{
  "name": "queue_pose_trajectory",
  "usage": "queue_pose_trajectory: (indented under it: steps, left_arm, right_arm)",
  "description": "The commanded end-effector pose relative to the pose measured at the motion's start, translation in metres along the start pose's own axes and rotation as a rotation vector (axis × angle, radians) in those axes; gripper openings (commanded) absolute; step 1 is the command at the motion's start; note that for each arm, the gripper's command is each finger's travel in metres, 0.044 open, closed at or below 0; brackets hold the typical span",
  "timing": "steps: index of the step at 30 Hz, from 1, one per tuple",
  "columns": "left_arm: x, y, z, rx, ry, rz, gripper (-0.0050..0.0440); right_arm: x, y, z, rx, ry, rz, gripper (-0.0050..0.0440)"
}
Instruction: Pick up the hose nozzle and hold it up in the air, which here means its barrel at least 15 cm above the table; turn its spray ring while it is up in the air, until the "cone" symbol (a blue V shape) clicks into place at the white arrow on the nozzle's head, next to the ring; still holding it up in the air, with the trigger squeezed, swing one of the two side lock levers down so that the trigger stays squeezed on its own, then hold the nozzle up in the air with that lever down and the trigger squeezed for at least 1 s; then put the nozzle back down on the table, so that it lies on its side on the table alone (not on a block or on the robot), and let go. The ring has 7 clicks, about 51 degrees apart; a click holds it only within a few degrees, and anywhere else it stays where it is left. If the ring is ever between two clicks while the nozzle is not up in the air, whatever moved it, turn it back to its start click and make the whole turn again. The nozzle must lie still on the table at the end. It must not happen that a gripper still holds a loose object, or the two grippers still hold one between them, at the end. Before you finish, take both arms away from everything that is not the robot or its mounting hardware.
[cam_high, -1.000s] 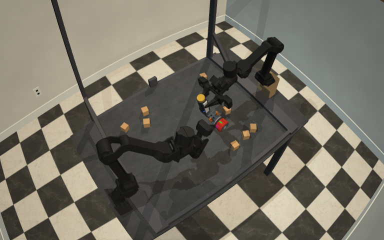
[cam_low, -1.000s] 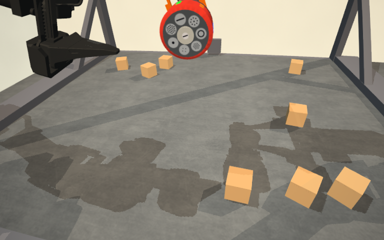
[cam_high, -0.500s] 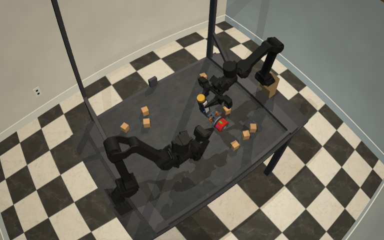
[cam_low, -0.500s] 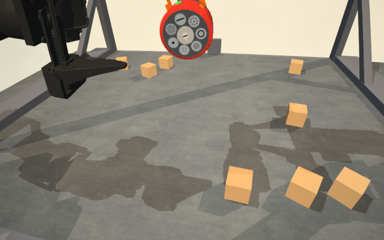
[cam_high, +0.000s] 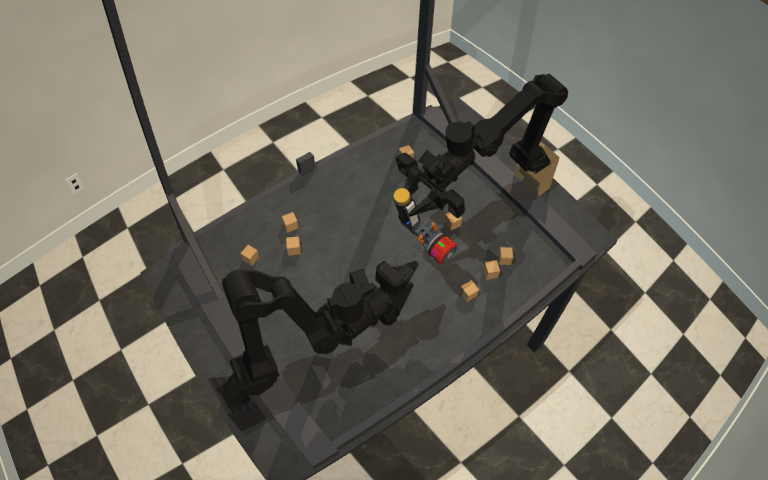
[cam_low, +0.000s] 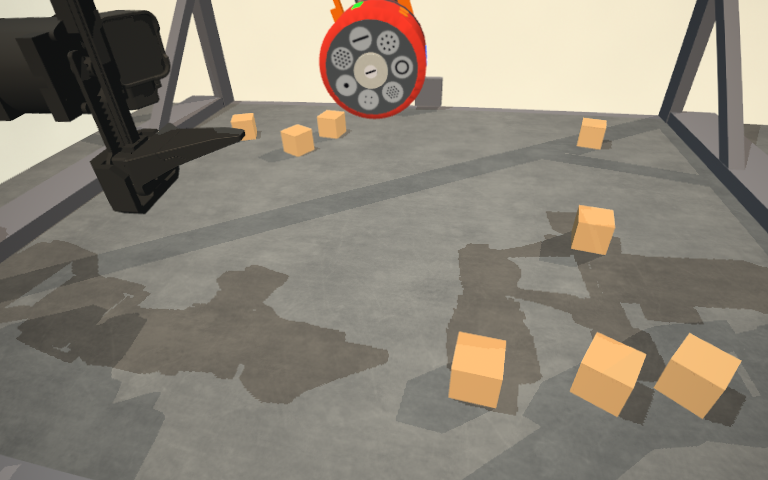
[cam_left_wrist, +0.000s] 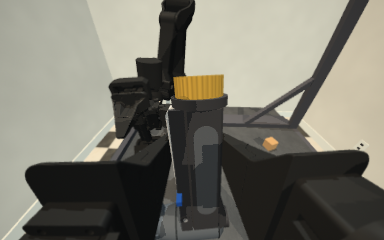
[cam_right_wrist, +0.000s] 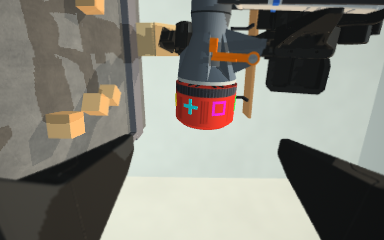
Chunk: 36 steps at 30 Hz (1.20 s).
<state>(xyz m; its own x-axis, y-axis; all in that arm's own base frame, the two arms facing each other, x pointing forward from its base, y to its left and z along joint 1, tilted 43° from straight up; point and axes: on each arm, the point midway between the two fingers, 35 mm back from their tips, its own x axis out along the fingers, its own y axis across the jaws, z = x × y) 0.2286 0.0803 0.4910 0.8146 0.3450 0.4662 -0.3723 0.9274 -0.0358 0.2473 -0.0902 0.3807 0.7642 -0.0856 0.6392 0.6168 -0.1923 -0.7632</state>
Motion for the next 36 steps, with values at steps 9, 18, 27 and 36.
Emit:
queue_pose_trajectory:
  steps: [9, 18, 27, 36]
  left_arm:
    - [-0.006, 0.001, 0.022, -0.001, -0.056, 0.000, 0.0170]
    - [-0.006, 0.001, 0.022, -0.001, -0.056, 0.000, 0.0170]
    - [-0.006, 0.001, 0.022, -0.001, -0.056, 0.000, 0.0170]
    - [-0.006, 0.001, 0.022, -0.001, -0.056, 0.000, 0.0170]
  right_arm:
    - [0.000, 0.001, 0.002, 0.007, -0.003, -0.037, 0.0414]
    - [0.016, -0.002, 0.002, 0.003, -0.004, -0.043, 0.0414]
    - [0.028, -0.004, 0.002, 0.001, -0.004, -0.046, 0.0414]
    - [0.043, -0.006, 0.002, -0.002, -0.004, -0.050, 0.0414]
